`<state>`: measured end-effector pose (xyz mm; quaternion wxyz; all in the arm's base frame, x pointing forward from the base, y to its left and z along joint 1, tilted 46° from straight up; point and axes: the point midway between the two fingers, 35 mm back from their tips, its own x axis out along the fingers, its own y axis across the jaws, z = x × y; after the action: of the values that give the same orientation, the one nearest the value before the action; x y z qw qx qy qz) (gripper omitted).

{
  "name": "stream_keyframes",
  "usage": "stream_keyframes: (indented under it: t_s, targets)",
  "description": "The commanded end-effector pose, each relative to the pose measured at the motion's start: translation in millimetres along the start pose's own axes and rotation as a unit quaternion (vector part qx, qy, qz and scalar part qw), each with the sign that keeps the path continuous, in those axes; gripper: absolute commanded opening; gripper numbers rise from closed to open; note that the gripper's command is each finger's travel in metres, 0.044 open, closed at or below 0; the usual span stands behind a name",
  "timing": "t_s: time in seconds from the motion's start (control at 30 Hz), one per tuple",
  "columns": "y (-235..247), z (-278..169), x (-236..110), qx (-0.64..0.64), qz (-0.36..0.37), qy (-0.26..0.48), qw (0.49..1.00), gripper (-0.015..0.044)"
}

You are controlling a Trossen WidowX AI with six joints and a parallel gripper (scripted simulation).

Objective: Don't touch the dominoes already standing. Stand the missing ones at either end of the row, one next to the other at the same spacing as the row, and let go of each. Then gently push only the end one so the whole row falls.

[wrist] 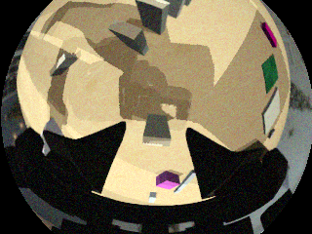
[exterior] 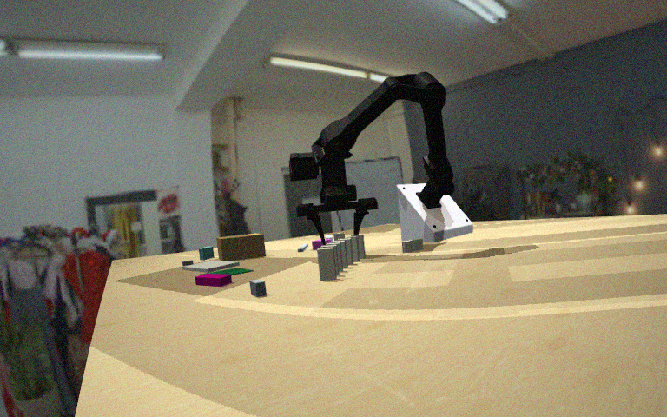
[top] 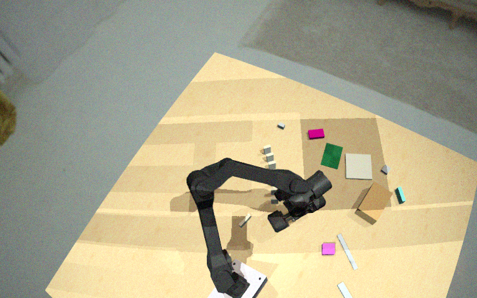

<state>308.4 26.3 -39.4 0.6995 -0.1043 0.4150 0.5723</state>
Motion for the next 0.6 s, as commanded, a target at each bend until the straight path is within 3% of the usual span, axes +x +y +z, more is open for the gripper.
stream_keyframes:
  t_s: [0.0, 0.2, 0.57]
  targets:
    - [0.2, 0.3, 1.0, 0.003, 0.000, -0.002, 1.000, 0.0256]
    - [0.2, 0.3, 1.0, 0.003, 0.000, -0.002, 1.000, 0.0107]
    - [0.2, 0.3, 1.0, 0.003, 0.000, -0.002, 1.000, 0.0107]
